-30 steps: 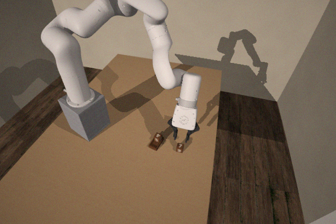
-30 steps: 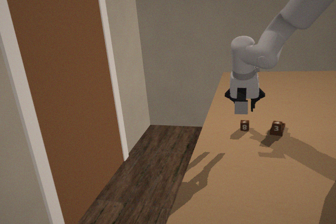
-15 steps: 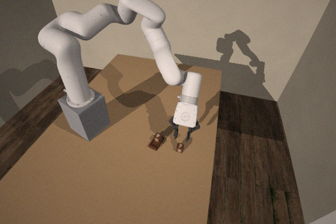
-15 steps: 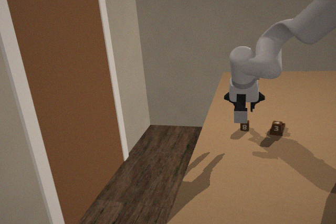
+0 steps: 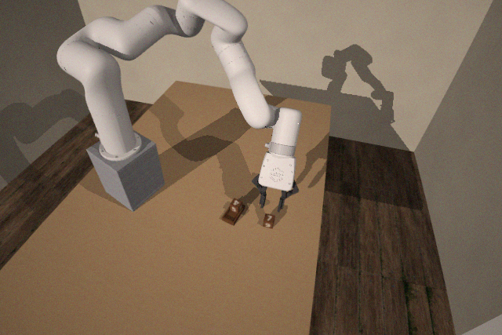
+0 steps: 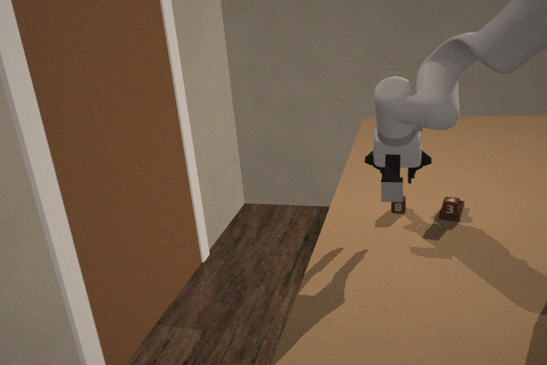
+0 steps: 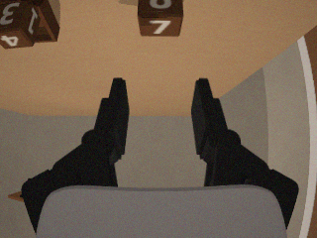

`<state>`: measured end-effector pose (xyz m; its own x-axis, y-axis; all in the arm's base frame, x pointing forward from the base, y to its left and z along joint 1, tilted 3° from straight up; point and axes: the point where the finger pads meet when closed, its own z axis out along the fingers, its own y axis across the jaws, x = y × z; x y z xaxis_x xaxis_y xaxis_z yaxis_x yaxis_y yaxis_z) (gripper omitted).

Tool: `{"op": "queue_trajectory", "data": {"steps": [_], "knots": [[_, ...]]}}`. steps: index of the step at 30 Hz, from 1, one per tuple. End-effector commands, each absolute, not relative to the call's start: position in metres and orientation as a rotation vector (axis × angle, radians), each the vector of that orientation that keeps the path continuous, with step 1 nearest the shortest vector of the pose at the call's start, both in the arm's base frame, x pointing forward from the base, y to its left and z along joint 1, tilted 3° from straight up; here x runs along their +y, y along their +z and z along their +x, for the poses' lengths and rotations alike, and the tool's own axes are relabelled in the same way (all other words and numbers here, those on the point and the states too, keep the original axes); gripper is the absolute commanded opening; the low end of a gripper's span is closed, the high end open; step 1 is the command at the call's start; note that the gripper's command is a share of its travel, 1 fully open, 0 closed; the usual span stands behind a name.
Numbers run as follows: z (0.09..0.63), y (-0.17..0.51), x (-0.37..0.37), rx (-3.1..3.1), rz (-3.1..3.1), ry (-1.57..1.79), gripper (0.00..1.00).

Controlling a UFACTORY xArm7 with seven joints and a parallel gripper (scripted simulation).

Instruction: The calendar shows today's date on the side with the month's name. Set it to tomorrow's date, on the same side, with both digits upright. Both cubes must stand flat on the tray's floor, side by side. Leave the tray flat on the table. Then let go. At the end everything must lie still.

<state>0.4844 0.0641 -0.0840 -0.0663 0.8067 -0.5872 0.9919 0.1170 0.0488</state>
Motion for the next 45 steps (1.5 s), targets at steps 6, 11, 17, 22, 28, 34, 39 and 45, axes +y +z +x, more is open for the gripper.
{"op": "queue_trajectory", "data": {"steps": [6, 11, 17, 22, 28, 34, 39, 45], "knots": [[0.486, -0.087, 0.064, 1.923, 1.739, -0.508, 0.49], [0.486, -0.093, 0.064, 1.923, 1.739, -0.508, 0.49], [0.487, -0.104, 0.064, 1.923, 1.739, -0.508, 0.49], [0.487, -0.109, 0.064, 1.923, 1.739, -0.508, 0.49], [0.488, -0.121, 0.064, 1.923, 1.739, -0.508, 0.49], [0.488, -0.132, 0.064, 1.923, 1.739, -0.508, 0.49], [0.489, -0.137, 0.064, 1.923, 1.739, -0.508, 0.49], [0.489, -0.144, 0.064, 1.923, 1.739, -0.508, 0.49]]}}
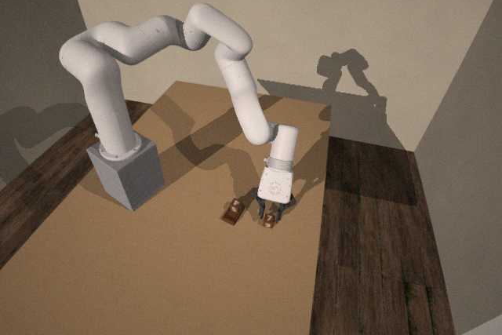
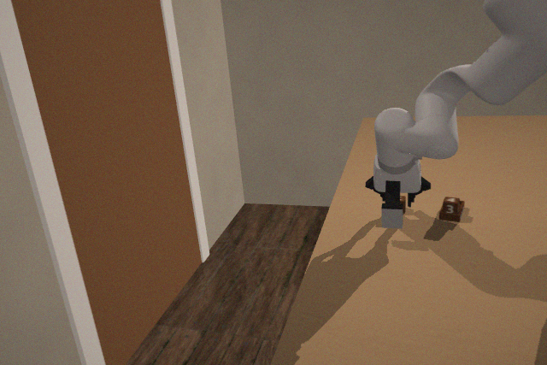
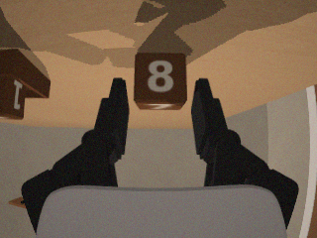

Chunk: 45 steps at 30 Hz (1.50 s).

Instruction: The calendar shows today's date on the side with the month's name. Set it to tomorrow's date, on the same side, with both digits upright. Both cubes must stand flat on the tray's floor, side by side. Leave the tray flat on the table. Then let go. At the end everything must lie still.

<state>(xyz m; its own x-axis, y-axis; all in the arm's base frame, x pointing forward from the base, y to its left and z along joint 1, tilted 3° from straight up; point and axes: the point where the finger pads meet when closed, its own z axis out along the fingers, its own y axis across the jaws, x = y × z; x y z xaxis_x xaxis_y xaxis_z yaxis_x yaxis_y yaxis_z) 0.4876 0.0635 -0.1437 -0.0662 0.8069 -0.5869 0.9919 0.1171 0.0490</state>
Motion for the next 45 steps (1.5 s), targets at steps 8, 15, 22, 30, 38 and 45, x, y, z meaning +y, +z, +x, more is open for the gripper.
{"op": "queue_trajectory", "data": {"steps": [8, 15, 22, 30, 38, 45], "knots": [[0.4893, -0.1497, 0.0637, 1.923, 1.739, -0.508, 0.49], [0.4894, -0.1506, 0.0637, 1.923, 1.739, -0.508, 0.49], [0.4894, -0.1507, 0.0637, 1.923, 1.739, -0.508, 0.49], [0.4894, -0.1507, 0.0637, 1.923, 1.739, -0.508, 0.49], [0.4894, -0.1507, 0.0637, 1.923, 1.739, -0.508, 0.49], [0.4894, -0.1507, 0.0637, 1.923, 1.739, -0.508, 0.49]]}}
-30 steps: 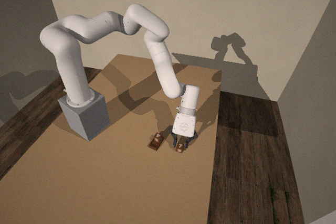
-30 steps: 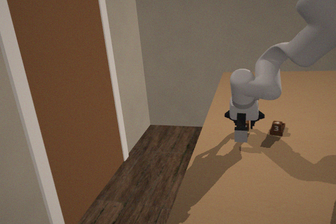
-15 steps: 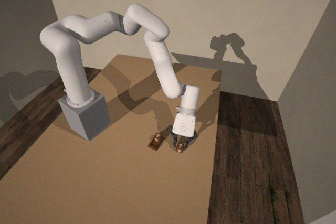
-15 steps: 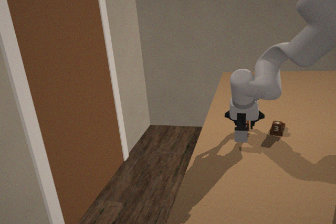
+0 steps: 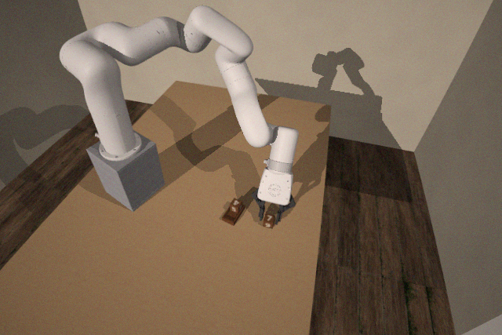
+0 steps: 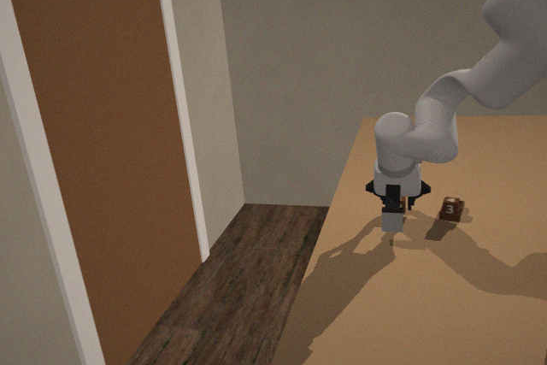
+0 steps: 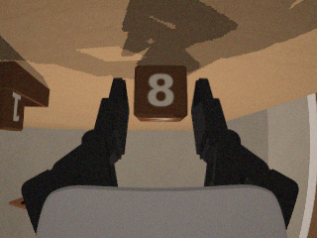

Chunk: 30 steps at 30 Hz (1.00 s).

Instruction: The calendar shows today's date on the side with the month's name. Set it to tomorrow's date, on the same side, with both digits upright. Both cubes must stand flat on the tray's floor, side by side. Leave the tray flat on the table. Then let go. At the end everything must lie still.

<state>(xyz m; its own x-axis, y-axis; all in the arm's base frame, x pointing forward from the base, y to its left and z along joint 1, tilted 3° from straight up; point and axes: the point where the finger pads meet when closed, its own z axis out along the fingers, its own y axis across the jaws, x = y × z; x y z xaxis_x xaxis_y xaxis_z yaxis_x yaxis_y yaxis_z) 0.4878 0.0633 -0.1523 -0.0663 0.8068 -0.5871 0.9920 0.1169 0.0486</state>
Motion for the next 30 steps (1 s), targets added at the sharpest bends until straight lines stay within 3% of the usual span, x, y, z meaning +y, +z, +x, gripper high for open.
{"op": "queue_trajectory", "data": {"steps": [1, 7, 8, 30], "knots": [[0.4894, -0.1507, 0.0637, 1.923, 1.739, -0.508, 0.49], [0.4894, -0.1507, 0.0637, 1.923, 1.739, -0.508, 0.49], [0.4894, -0.1507, 0.0637, 1.923, 1.739, -0.508, 0.29], [0.4894, -0.1507, 0.0637, 1.923, 1.739, -0.508, 0.29]]}}
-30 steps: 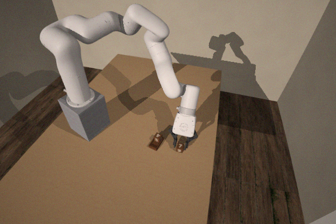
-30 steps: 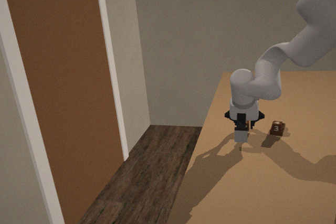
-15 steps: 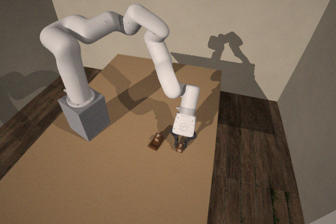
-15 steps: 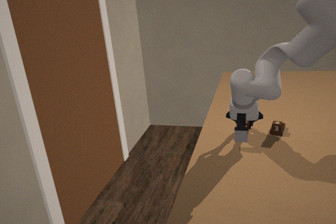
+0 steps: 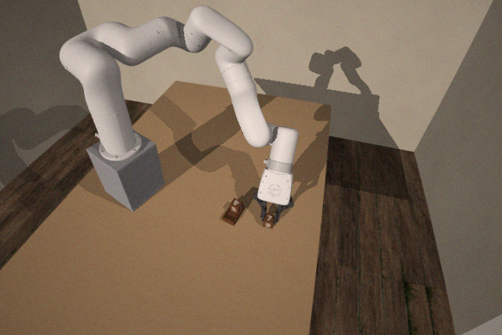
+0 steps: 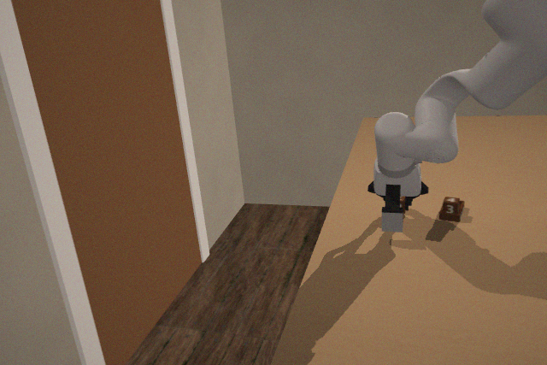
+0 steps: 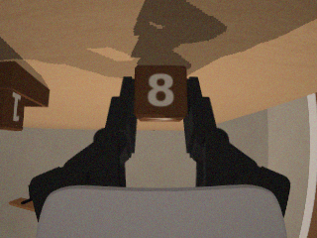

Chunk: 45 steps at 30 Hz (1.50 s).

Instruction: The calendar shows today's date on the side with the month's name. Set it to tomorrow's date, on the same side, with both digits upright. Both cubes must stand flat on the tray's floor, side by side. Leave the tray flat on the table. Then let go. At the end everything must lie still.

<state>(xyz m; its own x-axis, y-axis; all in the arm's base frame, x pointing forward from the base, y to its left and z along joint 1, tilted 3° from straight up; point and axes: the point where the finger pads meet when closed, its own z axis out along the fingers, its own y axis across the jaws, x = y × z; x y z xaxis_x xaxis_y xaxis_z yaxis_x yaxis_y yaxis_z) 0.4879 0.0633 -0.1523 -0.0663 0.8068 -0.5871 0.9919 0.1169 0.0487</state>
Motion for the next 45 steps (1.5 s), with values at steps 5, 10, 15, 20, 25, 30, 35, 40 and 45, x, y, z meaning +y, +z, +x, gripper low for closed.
{"op": "queue_trajectory", "data": {"steps": [5, 10, 15, 20, 25, 30, 35, 40, 45], "knots": [[0.489, -0.151, 0.064, 1.923, 1.739, -0.508, 0.29], [0.489, -0.151, 0.064, 1.923, 1.739, -0.508, 0.29], [0.489, -0.149, 0.064, 1.923, 1.739, -0.508, 0.29], [0.489, -0.143, 0.064, 1.923, 1.739, -0.508, 0.29], [0.488, -0.130, 0.064, 1.923, 1.739, -0.508, 0.29], [0.487, -0.108, 0.064, 1.923, 1.739, -0.508, 0.29], [0.486, -0.090, 0.064, 1.923, 1.739, -0.508, 0.29], [0.486, -0.083, 0.064, 1.923, 1.739, -0.508, 0.29], [0.486, -0.081, 0.064, 1.923, 1.739, -0.508, 0.29]]}}
